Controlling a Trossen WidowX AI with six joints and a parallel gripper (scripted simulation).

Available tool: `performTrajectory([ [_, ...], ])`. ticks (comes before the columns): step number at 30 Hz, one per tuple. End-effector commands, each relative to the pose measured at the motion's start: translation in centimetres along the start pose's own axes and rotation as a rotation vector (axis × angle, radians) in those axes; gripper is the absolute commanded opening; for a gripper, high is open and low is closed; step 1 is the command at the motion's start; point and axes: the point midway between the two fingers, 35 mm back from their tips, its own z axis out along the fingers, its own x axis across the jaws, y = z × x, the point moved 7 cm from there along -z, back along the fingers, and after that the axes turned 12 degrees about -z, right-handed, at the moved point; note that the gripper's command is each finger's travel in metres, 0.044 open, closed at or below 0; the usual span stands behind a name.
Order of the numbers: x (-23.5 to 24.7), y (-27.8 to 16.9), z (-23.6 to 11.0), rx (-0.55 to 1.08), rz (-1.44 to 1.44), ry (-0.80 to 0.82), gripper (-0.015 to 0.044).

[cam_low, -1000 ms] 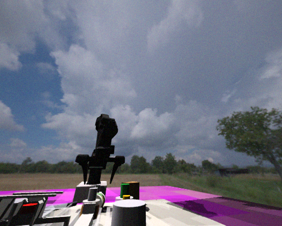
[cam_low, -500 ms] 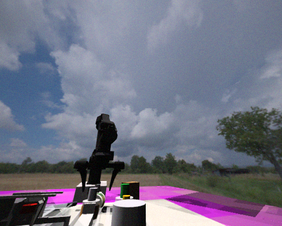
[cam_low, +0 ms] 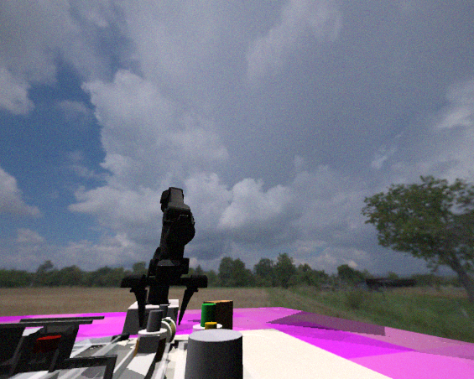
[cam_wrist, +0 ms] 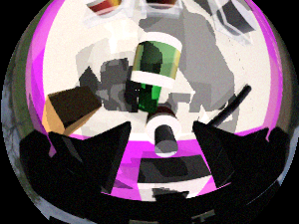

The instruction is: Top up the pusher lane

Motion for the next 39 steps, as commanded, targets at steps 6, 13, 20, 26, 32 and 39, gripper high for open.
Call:
performTrajectory([
  [6, 0.0, -0.1, 0.2, 0.007, -0.003, 0.005, 0.0171],
  [13, 0.0, -0.1, 0.2, 0.007, 0.001, 0.004, 0.0085],
  [20, -1.2, 0.8, -1.2, 0.01, 0.082, -0.02, 0.0],
  [26, -1.0, 1.3, -3.7, 0.009, 0.064, -0.015, 0.0],
  [32, -0.6, 1.4, -6.9, 0.007, 0.032, -0.005, 0.0],
  [39, -0.1, 1.0, -10.2, 0.006, -0.002, 0.005, 0.0],
])
